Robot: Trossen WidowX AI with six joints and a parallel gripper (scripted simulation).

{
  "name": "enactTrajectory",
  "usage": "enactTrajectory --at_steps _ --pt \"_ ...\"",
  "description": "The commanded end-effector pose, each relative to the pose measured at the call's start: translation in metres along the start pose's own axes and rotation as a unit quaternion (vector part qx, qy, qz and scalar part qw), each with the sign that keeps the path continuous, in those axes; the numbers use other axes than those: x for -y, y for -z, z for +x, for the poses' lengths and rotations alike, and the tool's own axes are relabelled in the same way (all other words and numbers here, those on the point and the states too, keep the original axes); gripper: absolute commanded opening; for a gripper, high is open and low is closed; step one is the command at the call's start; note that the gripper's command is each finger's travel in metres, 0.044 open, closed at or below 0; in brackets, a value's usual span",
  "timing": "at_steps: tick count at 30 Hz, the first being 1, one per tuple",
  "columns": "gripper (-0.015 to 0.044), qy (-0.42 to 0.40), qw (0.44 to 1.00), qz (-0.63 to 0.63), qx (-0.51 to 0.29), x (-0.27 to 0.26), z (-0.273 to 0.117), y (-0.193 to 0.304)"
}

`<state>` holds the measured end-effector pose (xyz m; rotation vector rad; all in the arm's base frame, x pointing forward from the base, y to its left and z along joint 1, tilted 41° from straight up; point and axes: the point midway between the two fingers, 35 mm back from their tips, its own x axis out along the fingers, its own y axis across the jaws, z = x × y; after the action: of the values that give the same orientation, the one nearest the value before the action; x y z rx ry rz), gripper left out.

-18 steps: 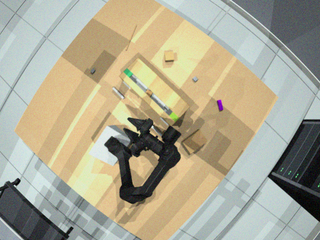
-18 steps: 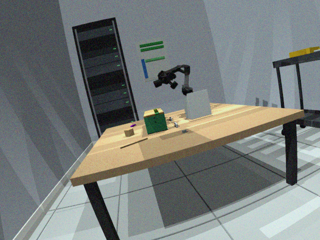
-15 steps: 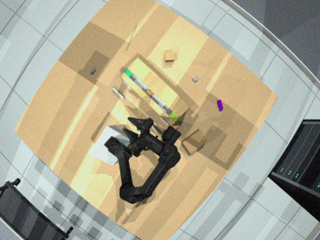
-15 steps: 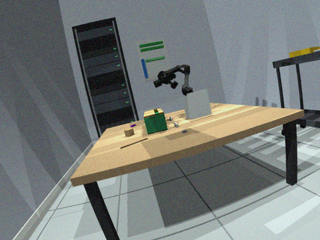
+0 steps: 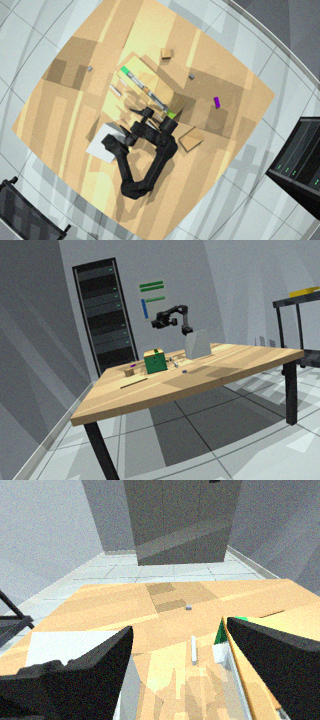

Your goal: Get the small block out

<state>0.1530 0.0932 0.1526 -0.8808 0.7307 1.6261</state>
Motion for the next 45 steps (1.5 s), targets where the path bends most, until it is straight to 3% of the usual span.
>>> enactTrajectory --at_steps 1,12,23,33,45 --pt "0.04 0.015 0.927 0.36 -0.108 0.02 0.017 0.034" --pt "0.04 0.109 0.753 0.626 -0.173 0.04 0.028 0.061" --pt "0.04 0.236 0.522 0.801 -0.175 0.06 0.036 0.083" --pt "0.04 0.349 0.279 0.888 -0.111 0.077 0.041 0.099" --pt "0.04 0.44 -0.023 0.897 0.038 0.097 0.045 0.113"
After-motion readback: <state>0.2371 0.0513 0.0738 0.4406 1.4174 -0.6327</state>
